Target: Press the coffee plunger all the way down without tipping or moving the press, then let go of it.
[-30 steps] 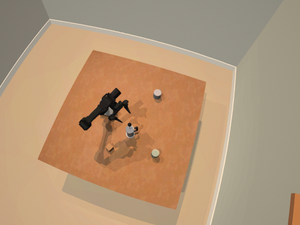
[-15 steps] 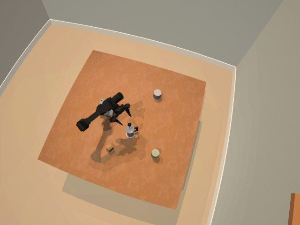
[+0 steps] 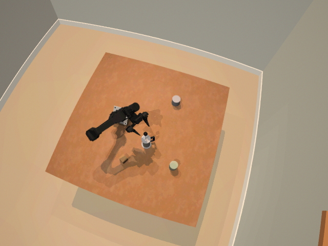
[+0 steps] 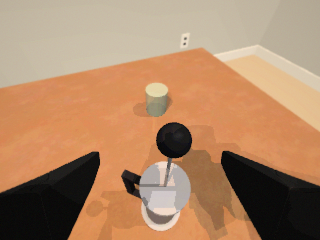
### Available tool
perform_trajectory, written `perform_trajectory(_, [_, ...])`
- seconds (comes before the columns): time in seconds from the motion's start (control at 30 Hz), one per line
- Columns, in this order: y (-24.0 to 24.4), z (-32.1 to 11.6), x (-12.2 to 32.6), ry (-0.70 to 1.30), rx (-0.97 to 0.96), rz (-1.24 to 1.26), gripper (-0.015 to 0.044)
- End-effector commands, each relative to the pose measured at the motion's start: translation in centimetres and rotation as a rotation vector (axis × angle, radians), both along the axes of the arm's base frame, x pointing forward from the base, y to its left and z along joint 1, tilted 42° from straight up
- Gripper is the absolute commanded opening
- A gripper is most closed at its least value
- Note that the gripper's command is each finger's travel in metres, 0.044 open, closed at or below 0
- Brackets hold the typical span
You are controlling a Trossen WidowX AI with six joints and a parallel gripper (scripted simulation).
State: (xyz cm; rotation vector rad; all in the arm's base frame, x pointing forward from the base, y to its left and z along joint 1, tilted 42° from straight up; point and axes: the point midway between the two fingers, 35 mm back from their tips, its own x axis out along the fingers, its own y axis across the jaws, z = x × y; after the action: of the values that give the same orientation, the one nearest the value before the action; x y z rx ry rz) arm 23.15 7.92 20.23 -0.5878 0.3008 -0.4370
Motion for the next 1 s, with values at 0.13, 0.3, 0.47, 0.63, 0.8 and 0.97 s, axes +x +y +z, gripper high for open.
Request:
perform_trajectory(0.13, [-0.4,0.1,0.8,-0.001,0.005,0.005,0.044])
perform_trajectory(0.3, [-0.7,0.2,1.2,-0.007,0.002,0.009,0.044])
perform_trajectory(0.47, [-1.0,0.5,1.6,-0.018,-0.004,0.014,0.044])
perform_trajectory(0.63, [-1.4,1.0,1.9,-0.033,-0.014,0.018,0.044])
perform_trajectory(0.8, [-1.5,1.0,1.9,-0.035,-0.016,0.018,0.0361])
perform_trajectory(0.97, [-1.5,1.0,1.9,-0.035,-0.016,0.018,0.023])
